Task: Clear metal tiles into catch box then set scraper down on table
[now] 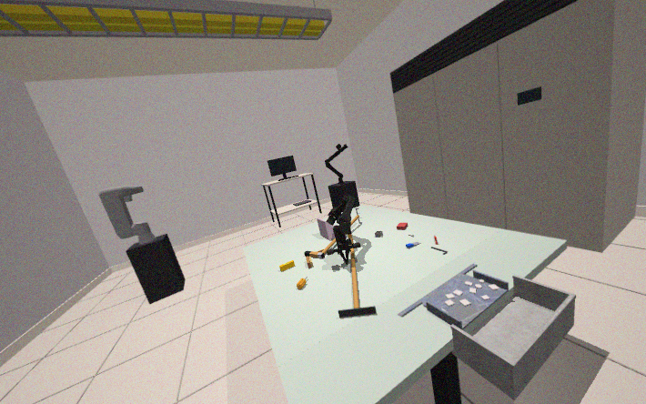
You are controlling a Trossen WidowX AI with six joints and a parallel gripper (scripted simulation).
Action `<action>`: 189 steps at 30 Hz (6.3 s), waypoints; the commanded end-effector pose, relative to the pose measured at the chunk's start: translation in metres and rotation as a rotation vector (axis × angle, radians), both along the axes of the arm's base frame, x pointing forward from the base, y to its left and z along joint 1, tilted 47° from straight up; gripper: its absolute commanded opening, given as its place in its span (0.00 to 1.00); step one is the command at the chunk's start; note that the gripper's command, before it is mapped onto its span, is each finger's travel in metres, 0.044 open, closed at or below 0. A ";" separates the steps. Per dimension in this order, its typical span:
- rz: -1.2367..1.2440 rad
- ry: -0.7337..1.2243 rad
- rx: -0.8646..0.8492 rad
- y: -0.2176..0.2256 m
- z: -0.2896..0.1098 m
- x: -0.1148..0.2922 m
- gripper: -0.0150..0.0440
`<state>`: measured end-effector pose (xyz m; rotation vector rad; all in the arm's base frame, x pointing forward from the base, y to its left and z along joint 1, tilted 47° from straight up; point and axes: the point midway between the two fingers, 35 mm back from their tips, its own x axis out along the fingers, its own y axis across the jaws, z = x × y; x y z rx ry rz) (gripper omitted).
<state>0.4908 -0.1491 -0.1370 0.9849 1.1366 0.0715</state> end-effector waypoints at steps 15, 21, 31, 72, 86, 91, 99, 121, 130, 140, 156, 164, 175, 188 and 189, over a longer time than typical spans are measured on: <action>-0.004 0.005 -0.002 0.008 0.011 0.011 0.25; -0.004 0.005 -0.002 0.011 0.014 0.015 0.25; -0.004 0.005 -0.002 0.016 0.020 0.021 0.25; -0.004 0.003 0.001 0.038 0.045 0.043 0.25; -0.004 0.002 0.003 0.046 0.054 0.050 0.25; -0.004 0.002 0.003 0.049 0.057 0.053 0.25; -0.013 0.007 0.003 0.044 0.057 0.051 0.25; -0.013 0.009 -0.001 -0.016 0.113 0.044 0.25; -0.013 0.000 -0.006 -0.035 0.123 0.037 0.25; -0.009 -0.032 -0.026 -0.064 0.111 0.028 0.25; 0.018 -0.050 -0.023 -0.041 0.085 0.035 0.25; 0.033 -0.059 -0.021 -0.027 0.072 0.037 0.25; 0.053 -0.072 -0.018 -0.008 0.054 0.038 0.25; 0.078 -0.087 -0.014 0.015 0.034 0.037 0.25; 0.079 -0.088 -0.013 0.017 0.033 0.037 0.25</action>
